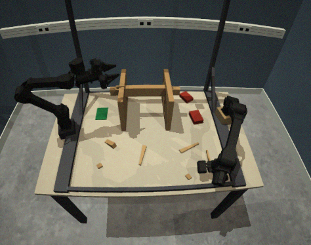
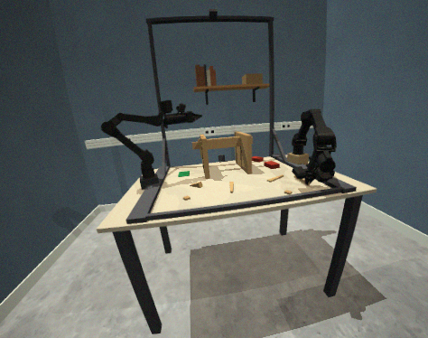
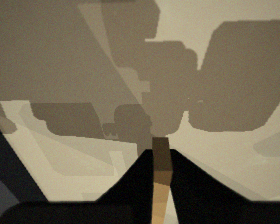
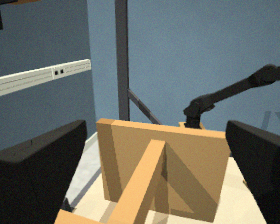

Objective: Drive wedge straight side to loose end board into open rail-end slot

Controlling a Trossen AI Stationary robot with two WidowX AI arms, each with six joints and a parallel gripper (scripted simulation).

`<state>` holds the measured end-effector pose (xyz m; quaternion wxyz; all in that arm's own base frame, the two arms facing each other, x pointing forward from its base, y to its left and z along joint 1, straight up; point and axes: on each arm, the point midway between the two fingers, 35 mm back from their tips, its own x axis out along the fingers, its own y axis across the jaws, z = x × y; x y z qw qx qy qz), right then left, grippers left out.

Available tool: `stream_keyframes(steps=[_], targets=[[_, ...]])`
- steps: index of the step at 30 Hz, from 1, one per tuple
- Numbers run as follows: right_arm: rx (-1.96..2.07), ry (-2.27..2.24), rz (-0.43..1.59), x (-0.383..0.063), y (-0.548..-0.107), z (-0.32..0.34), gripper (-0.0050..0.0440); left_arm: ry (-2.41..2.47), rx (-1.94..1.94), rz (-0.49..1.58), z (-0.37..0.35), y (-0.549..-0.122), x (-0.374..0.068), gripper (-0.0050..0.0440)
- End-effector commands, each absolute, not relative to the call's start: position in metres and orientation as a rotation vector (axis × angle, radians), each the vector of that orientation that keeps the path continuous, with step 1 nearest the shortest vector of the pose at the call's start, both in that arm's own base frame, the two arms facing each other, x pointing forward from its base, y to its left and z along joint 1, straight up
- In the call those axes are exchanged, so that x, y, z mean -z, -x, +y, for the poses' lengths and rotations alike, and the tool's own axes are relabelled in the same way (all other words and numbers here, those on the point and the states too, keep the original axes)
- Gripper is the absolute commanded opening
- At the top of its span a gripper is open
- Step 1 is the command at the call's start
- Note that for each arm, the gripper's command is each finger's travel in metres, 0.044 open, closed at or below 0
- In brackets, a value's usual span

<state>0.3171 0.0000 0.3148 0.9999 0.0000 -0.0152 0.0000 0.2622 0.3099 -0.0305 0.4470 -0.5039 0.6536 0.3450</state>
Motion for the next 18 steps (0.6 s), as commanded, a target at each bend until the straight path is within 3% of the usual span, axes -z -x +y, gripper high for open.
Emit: stream_keyframes(steps=[1,18], targets=[[0.000,0.000,-0.050,-0.3229,-0.3157,0.0000,0.0400,1.250,-0.860,1.604,0.3120,-0.2626,0.0319,-0.0050],[0.000,0.000,-0.050,-0.3229,-0.3157,0.0000,0.0400,1.253,-0.859,1.603,0.3118,-0.2625,0.0374,-0.0050]])
